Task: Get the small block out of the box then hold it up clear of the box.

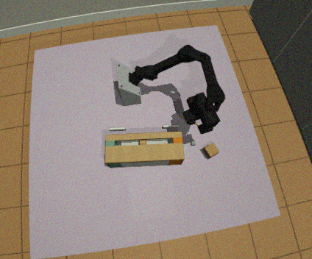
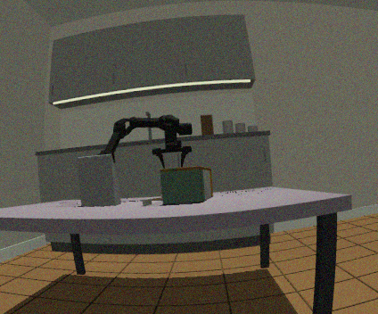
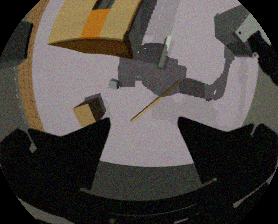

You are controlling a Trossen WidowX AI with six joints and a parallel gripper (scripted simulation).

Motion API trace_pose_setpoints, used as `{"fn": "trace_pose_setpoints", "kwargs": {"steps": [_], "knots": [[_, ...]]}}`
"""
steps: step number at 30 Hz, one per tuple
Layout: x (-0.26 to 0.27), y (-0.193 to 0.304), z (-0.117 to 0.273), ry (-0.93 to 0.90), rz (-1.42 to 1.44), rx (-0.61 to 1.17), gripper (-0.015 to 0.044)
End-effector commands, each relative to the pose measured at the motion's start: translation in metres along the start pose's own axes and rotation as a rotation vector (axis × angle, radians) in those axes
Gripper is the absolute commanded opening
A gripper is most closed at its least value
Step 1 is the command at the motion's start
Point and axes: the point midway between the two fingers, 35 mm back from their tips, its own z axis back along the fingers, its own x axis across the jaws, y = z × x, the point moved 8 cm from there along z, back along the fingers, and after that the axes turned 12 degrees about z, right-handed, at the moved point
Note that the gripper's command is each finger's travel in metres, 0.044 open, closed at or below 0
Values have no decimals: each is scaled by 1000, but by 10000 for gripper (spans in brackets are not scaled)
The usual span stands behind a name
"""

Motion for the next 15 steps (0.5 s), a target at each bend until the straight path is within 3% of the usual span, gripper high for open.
{"fn": "trace_pose_setpoints", "kwargs": {"steps": [1,8,15], "knots": [[2,-69,6,11,-53,-12,400],[-24,-186,19,6,-135,38,400],[-92,-290,27,-62,-218,165,400]]}}
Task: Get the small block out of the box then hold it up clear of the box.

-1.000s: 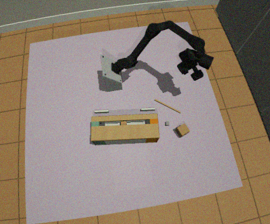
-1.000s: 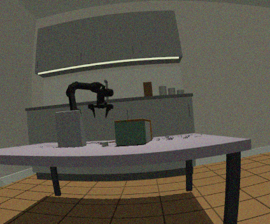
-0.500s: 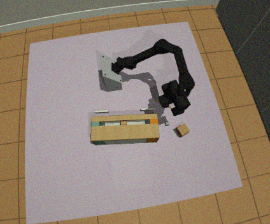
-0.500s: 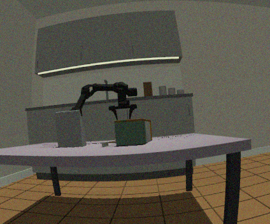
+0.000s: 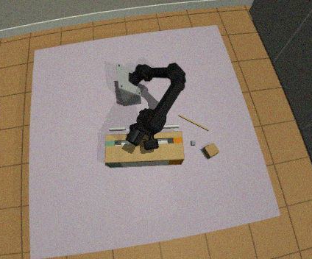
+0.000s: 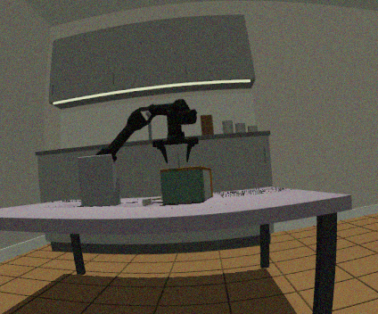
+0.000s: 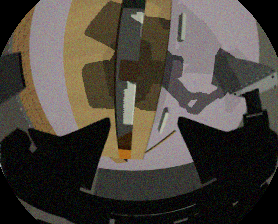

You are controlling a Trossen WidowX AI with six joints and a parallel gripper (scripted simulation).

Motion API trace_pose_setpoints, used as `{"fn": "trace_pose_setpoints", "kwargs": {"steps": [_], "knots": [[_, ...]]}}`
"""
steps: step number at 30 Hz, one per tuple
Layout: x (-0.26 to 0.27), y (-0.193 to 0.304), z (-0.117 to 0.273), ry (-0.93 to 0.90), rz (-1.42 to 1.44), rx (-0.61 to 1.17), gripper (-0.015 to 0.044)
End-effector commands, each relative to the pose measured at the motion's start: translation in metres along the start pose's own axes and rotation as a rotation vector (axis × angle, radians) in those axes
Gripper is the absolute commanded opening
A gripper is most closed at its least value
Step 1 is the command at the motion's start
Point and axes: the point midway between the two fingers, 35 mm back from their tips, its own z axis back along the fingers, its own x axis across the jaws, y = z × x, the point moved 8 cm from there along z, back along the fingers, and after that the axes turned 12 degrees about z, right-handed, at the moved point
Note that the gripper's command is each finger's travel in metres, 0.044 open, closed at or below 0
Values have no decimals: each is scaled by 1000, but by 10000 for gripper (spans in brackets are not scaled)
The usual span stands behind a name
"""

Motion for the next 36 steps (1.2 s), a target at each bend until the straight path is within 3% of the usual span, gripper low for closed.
{"fn": "trace_pose_setpoints", "kwargs": {"steps": [1,4,36], "knots": [[-39,-63,10,-50,-52,92,400],[-60,-90,12,-87,-68,139,400],[-59,-99,-31,-82,-85,153,400]]}}
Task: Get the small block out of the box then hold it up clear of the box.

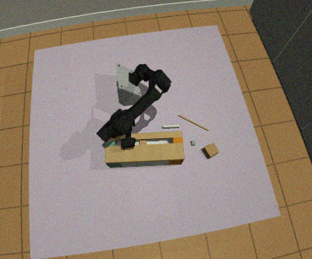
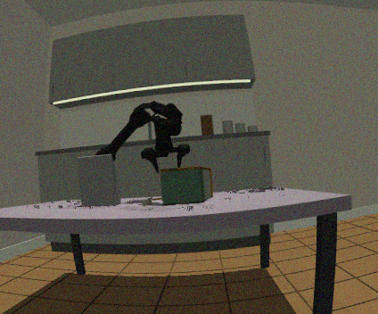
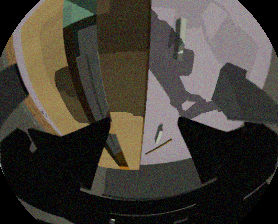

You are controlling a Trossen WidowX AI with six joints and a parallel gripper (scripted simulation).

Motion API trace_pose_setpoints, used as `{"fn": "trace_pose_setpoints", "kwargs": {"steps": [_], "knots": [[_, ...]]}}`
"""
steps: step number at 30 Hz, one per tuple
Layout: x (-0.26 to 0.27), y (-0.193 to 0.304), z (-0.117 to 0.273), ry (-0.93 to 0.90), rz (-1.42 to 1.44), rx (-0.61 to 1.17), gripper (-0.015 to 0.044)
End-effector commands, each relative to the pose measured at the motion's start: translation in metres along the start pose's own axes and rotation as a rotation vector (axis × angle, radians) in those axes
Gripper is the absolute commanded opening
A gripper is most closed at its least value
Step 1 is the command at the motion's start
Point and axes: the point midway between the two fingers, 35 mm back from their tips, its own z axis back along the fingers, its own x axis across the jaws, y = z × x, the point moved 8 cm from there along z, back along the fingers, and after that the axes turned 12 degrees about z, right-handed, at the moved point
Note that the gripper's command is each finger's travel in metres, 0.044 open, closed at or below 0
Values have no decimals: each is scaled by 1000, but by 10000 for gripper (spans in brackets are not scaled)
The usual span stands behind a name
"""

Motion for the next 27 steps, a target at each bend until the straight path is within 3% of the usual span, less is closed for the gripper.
{"fn": "trace_pose_setpoints", "kwargs": {"steps": [1,27], "knots": [[-2,-2,-7,-3,-10,6,400],[-3,-5,-36,6,-14,15,400]]}}
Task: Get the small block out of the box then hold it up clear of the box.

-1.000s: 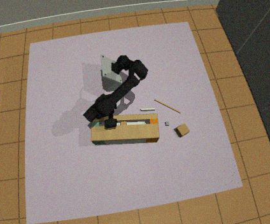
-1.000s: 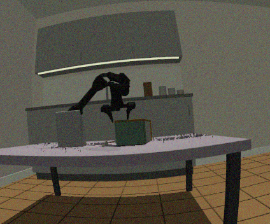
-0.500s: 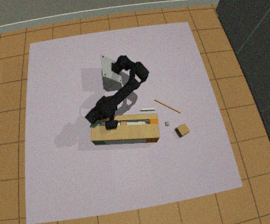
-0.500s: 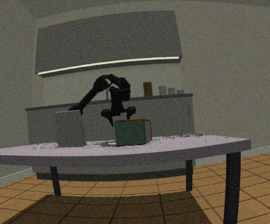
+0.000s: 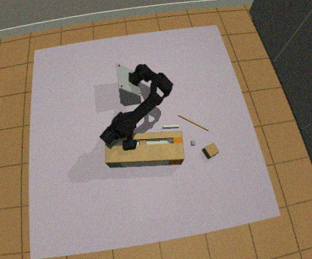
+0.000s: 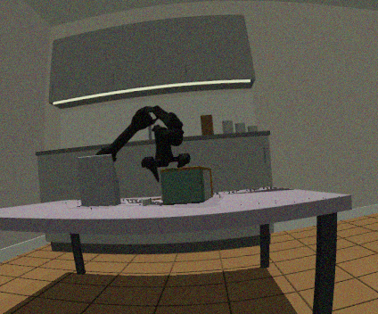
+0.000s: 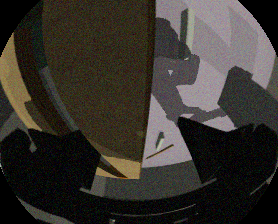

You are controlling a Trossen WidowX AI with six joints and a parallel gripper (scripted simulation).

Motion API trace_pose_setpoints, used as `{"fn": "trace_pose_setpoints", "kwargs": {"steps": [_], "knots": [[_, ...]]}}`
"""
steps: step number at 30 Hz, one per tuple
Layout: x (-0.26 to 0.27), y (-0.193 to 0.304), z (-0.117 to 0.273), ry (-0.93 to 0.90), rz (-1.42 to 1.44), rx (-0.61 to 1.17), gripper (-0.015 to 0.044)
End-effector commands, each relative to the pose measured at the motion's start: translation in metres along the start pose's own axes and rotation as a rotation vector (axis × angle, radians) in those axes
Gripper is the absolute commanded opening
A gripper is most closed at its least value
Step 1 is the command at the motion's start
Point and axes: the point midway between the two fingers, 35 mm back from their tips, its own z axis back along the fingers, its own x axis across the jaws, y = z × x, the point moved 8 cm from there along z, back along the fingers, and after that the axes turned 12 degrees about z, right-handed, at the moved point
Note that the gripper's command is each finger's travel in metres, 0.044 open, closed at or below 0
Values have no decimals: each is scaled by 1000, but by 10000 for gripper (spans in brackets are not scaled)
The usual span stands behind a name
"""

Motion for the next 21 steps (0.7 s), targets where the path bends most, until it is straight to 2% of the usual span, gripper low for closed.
{"fn": "trace_pose_setpoints", "kwargs": {"steps": [1,21], "knots": [[1,5,-2,1,-1,1,400],[9,39,-15,2,-2,4,400]]}}
